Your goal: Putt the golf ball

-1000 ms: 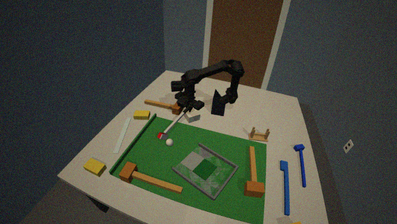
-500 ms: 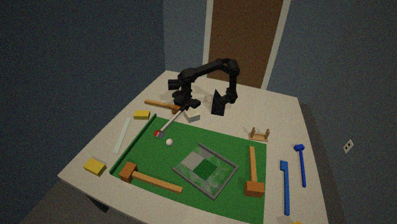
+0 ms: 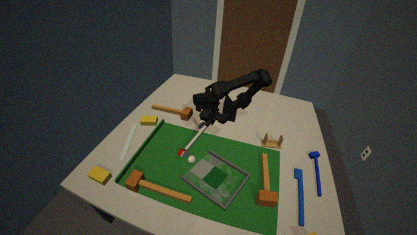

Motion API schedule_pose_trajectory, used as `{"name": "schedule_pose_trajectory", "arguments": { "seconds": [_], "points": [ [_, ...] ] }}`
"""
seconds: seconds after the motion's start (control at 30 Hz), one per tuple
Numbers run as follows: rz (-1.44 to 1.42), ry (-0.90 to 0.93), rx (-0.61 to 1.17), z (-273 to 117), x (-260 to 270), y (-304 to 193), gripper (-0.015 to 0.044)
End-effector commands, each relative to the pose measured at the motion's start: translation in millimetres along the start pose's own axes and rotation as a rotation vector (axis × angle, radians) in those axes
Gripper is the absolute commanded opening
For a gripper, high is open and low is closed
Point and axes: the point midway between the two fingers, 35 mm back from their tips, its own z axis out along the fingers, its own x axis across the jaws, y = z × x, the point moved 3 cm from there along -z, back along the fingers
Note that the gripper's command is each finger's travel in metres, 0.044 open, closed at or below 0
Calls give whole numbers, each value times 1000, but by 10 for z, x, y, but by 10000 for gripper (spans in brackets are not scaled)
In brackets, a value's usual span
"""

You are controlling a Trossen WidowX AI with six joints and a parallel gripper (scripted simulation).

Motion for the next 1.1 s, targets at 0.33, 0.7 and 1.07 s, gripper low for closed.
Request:
{"name": "schedule_pose_trajectory", "arguments": {
  "seconds": [0.33, 0.7, 1.07],
  "points": [
    [24, 12, 2, -343, 101, -33, 0],
    [32, 14, 1, -496, 92, -43, 0],
    [32, 14, 1, -496, 92, -43, 0]
  ]
}}
